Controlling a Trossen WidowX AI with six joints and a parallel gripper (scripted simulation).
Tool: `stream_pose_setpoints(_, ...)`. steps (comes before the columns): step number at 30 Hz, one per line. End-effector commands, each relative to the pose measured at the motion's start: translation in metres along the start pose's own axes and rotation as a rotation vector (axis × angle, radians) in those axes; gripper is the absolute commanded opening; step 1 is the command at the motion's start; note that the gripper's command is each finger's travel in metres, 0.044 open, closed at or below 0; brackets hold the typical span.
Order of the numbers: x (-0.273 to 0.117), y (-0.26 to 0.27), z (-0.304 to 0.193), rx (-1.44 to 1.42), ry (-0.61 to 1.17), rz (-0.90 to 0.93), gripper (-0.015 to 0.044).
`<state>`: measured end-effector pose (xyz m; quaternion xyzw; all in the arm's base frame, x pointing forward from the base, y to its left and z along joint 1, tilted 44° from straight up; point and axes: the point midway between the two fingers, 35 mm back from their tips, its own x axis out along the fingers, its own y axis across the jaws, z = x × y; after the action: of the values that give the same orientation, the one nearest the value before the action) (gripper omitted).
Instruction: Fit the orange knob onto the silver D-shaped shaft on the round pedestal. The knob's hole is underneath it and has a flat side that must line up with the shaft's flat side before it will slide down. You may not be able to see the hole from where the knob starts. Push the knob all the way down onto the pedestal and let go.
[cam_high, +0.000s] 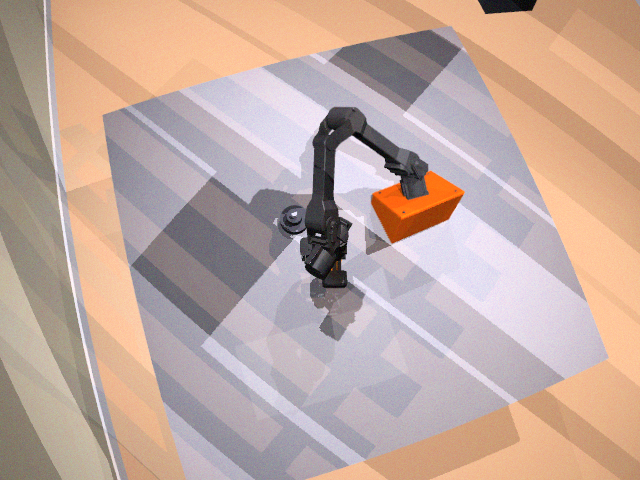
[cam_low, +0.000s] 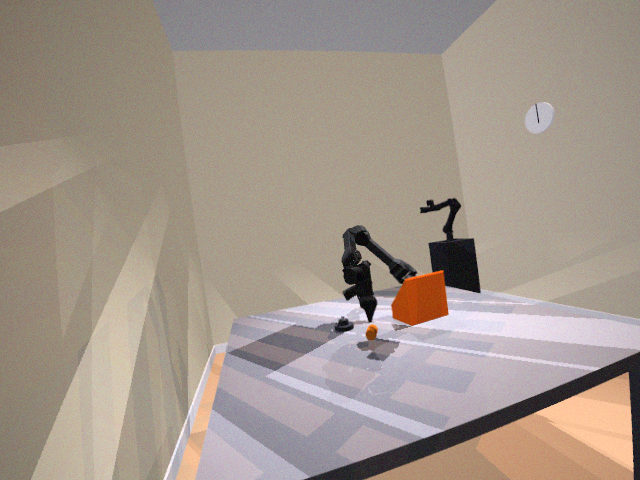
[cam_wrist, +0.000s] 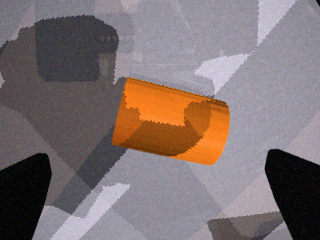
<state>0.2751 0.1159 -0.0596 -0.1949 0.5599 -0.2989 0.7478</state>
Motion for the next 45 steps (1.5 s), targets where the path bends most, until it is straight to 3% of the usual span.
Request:
stream_pose_setpoints(1, -0.001, 0.005, -0.001, -0.86, 0.011, 0.004, 0.044)
stream_pose_setpoints(10, -0.002, 0.006, -0.001, -1.31, 0.01, 0.006, 0.044)
stream_pose_setpoints(28, -0.002, 0.006, -0.001, -1.313, 0.01, 0.006, 0.044)
stream_pose_setpoints(33, 0.021, 0.006, -0.001, -1.313, 0.011, 0.004, 0.044)
stream_pose_setpoints(45, 0.033, 0.006, -0.001, -1.313, 0.01, 0.004, 0.044)
